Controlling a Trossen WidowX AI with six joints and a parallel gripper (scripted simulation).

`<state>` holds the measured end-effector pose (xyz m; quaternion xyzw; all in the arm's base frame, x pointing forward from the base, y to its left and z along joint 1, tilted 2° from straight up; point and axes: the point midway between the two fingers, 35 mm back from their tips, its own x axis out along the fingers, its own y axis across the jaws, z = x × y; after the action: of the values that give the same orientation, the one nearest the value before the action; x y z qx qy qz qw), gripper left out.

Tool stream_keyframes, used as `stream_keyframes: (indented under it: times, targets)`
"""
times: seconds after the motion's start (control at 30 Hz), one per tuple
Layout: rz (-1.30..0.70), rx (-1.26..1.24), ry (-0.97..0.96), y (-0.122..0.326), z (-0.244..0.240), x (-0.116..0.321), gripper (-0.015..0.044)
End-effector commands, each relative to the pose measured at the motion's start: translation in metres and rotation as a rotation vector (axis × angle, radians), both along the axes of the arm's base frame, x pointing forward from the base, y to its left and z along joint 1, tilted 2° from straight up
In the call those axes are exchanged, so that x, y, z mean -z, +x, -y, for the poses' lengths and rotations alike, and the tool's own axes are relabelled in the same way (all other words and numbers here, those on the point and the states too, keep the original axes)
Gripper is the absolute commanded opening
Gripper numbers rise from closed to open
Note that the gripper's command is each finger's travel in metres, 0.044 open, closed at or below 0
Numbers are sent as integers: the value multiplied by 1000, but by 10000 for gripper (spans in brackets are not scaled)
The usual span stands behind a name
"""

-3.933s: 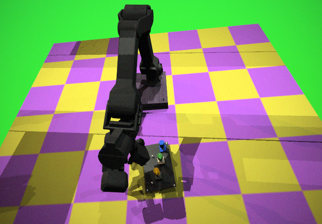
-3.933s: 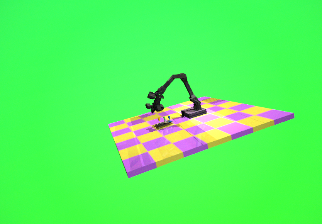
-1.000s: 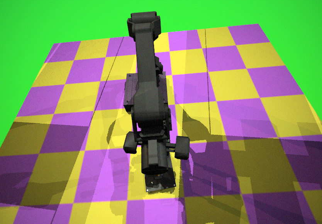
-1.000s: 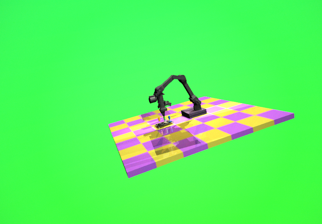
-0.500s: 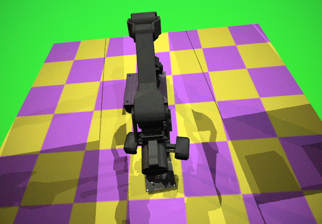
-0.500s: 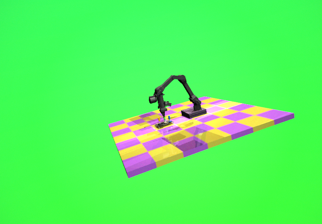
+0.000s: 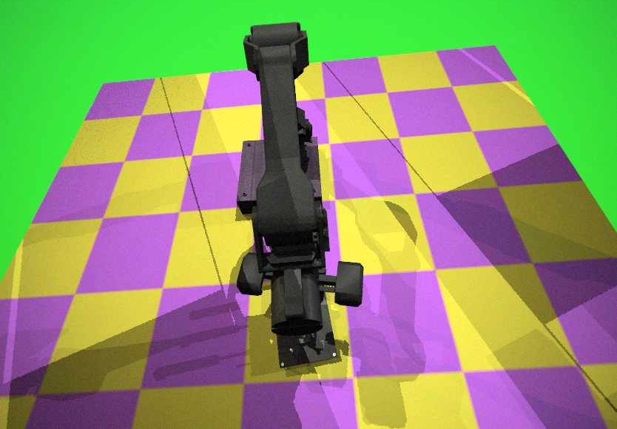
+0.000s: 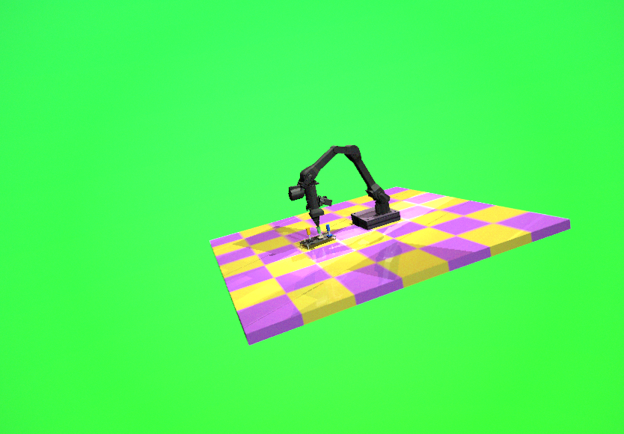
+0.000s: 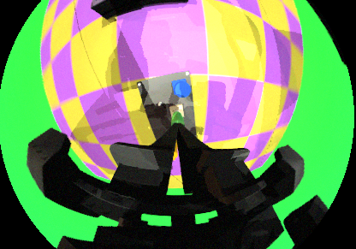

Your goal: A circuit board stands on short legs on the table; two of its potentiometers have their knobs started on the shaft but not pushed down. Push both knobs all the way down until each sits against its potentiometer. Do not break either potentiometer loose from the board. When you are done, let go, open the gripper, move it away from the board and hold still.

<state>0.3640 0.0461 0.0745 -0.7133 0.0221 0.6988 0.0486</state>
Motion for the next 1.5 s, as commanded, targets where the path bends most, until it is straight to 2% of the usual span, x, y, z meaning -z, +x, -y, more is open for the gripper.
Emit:
stream_keyframes:
  times: [0.0,1.47]
  targets:
    - [1,-2,6,0,-1,0,0]
    - [1,-2,6,1,-2,14,0]
